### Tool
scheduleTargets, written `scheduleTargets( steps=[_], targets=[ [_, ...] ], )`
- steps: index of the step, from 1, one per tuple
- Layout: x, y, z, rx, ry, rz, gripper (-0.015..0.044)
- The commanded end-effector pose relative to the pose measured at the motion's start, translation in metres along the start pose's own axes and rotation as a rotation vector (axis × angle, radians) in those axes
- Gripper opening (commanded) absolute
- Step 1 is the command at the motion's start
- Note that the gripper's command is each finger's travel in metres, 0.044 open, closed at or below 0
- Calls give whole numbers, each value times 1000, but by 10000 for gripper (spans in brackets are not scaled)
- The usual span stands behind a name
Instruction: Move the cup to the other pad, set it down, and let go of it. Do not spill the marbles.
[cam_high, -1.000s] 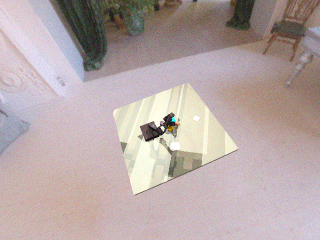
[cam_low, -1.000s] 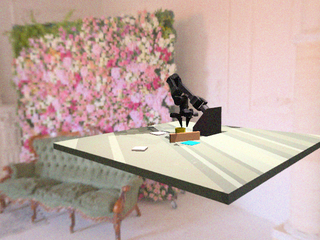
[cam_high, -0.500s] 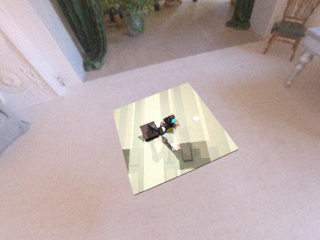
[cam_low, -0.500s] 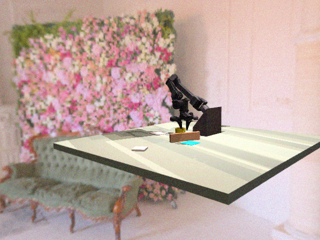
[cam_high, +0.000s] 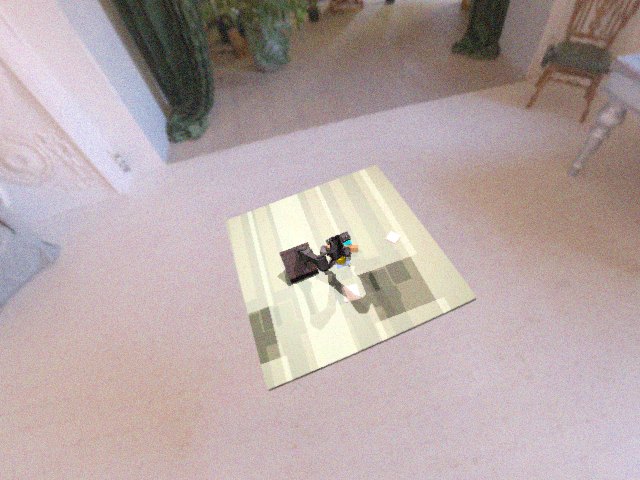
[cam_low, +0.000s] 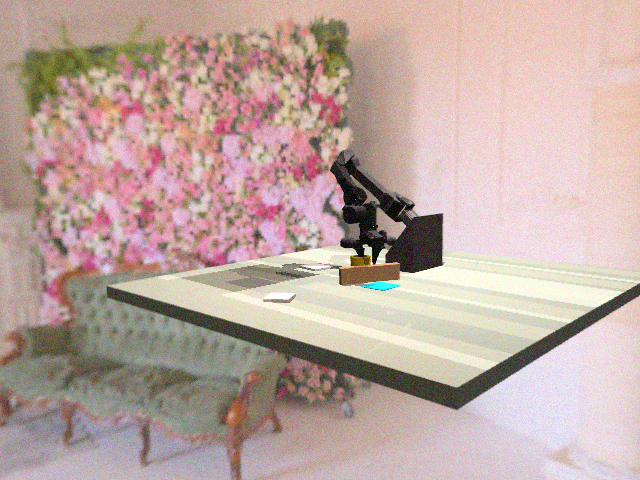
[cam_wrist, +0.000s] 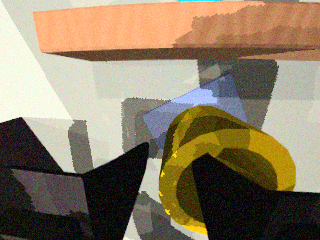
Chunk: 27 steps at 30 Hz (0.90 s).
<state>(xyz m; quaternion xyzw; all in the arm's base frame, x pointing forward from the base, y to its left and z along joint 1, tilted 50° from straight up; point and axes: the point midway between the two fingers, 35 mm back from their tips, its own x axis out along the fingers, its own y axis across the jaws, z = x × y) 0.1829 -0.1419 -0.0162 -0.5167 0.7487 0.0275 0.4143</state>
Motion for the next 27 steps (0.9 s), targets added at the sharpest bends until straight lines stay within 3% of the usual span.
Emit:
scheduleTargets(
  steps=[1, 27],
  targets=[
    [0, 0, 0, 1, 0, 0, 153],
    [-3, 0, 1, 0, -2, 0, 0]
  ],
)
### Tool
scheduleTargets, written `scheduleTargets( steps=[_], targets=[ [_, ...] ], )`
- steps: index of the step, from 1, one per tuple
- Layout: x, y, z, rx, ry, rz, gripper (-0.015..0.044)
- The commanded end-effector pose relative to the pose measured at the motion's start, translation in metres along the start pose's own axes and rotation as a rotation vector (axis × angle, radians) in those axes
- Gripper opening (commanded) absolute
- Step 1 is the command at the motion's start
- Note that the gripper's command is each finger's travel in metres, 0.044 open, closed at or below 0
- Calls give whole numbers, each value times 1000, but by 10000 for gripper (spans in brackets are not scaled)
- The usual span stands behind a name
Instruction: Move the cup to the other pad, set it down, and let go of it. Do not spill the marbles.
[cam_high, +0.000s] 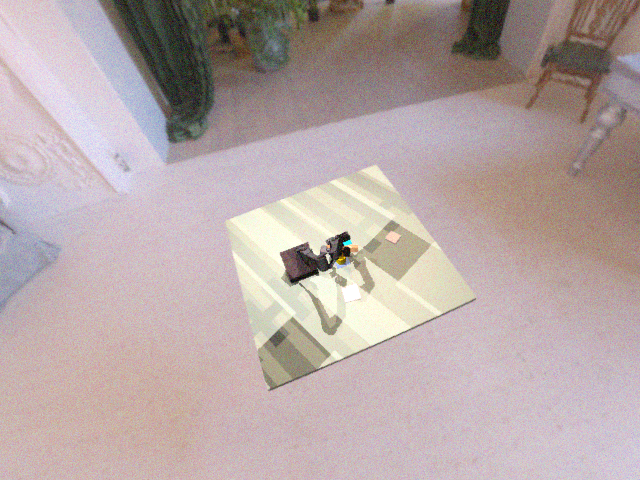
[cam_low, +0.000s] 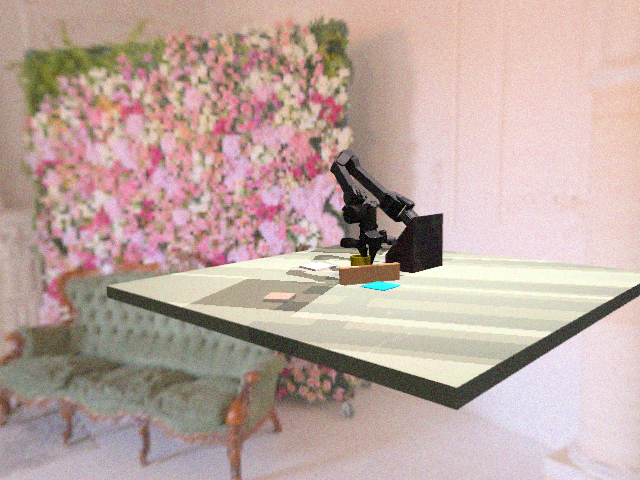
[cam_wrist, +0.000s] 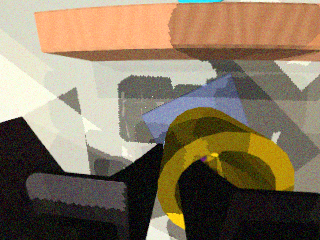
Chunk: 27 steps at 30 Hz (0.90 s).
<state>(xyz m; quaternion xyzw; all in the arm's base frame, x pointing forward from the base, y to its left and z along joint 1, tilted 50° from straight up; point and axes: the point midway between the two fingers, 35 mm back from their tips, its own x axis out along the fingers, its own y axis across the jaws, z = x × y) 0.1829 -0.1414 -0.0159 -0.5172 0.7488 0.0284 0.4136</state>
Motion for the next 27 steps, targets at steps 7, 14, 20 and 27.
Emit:
scheduleTargets(
  steps=[7, 14, 20, 27],
  targets=[
    [-18, -1, 4, 1, -9, 3, 0],
    [-36, -1, 7, -1, -12, 5, 0],
    [-51, -1, 8, -2, -11, 5, 0],
    [-69, 0, 8, -2, -5, 3, 0]
  ],
)
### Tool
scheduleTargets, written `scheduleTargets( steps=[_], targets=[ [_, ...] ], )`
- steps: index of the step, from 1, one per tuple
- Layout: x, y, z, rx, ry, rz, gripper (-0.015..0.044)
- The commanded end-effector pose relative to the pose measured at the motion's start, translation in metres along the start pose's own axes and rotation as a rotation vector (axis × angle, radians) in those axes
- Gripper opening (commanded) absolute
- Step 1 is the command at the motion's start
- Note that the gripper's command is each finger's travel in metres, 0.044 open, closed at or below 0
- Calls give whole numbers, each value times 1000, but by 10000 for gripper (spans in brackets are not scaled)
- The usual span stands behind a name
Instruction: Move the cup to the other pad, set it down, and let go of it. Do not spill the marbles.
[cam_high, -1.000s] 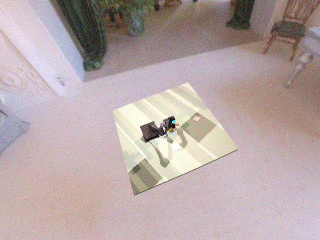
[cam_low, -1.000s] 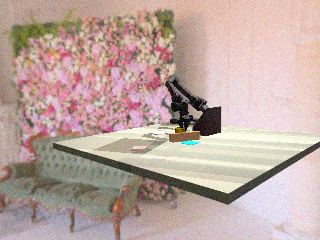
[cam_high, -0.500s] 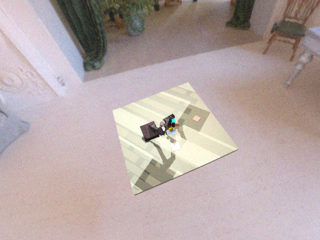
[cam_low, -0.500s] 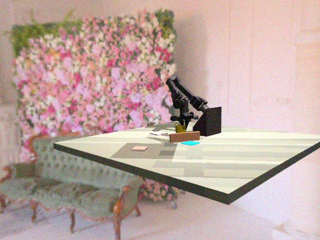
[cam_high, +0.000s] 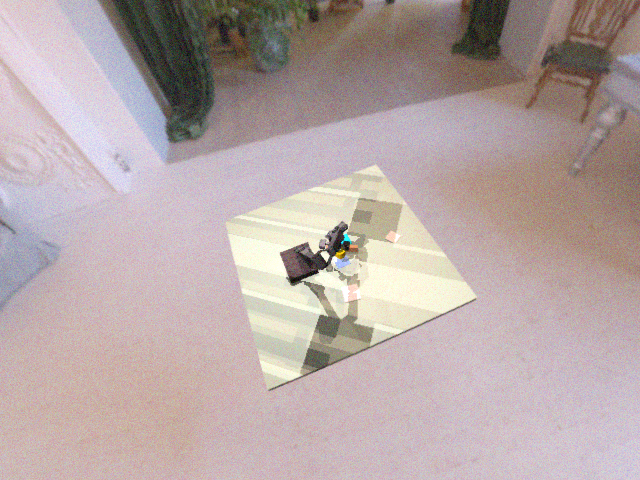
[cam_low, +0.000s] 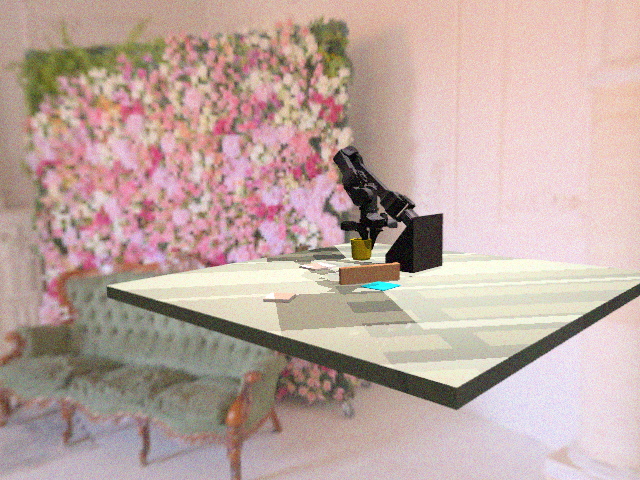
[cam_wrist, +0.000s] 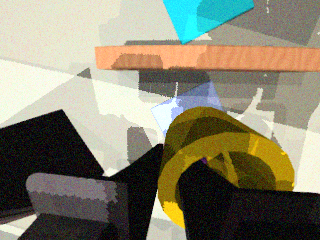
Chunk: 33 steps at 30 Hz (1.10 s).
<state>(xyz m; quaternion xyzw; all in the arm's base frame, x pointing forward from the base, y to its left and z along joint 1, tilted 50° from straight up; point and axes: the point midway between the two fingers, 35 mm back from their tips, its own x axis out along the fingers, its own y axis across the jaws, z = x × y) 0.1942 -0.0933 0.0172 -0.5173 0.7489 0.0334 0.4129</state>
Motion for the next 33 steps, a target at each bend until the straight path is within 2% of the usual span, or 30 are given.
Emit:
scheduleTargets(
  steps=[1, 33],
  targets=[
    [-12, -1, 1, 6, 0, -1, 0],
    [-17, 1, 11, 2, 4, -4, 0]
  ],
)
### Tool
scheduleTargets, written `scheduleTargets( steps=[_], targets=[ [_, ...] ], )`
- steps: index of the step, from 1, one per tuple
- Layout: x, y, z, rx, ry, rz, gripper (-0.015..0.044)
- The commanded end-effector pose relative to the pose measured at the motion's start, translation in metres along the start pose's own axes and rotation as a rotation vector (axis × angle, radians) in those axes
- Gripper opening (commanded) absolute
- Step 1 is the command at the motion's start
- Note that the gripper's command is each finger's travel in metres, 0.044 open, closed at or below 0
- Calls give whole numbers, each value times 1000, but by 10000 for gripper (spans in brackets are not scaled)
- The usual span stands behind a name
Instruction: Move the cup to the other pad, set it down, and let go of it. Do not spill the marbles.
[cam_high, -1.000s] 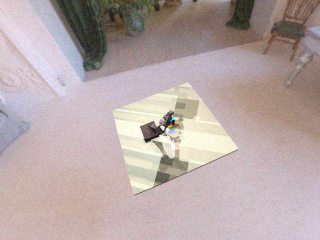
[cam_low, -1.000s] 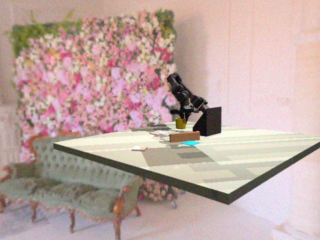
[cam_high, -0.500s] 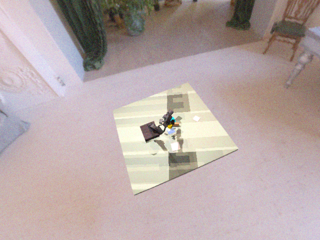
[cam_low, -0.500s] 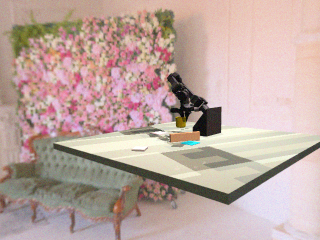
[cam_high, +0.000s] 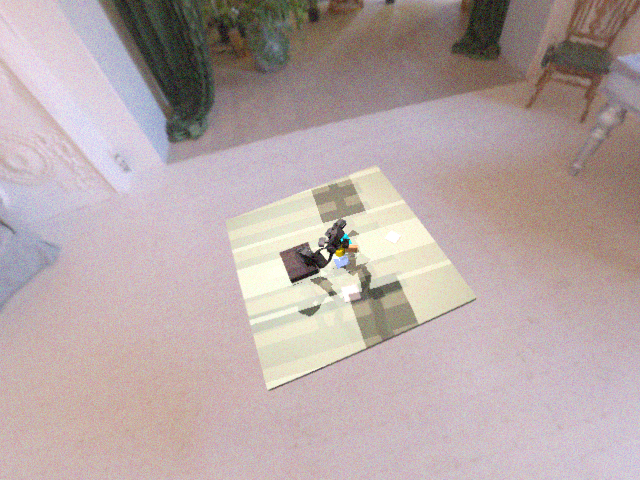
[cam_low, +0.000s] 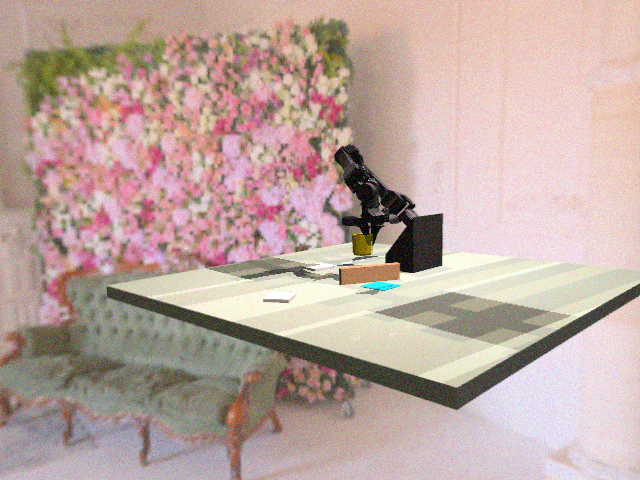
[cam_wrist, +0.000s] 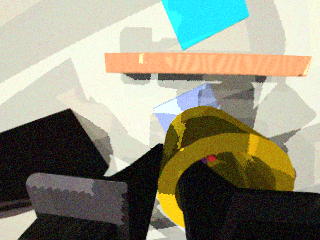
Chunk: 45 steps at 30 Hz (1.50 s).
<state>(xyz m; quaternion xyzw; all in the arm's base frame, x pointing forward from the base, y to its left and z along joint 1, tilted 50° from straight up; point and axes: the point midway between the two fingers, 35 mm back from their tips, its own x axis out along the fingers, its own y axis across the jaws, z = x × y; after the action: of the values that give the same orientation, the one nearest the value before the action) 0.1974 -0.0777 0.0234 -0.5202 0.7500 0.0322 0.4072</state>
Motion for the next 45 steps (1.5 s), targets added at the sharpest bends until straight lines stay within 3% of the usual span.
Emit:
scheduleTargets(
  steps=[1, 45],
  targets=[
    [-1, -1, 8, 9, -7, 0, 0],
    [-4, 0, 80, 15, -10, 0, 0]
  ],
)
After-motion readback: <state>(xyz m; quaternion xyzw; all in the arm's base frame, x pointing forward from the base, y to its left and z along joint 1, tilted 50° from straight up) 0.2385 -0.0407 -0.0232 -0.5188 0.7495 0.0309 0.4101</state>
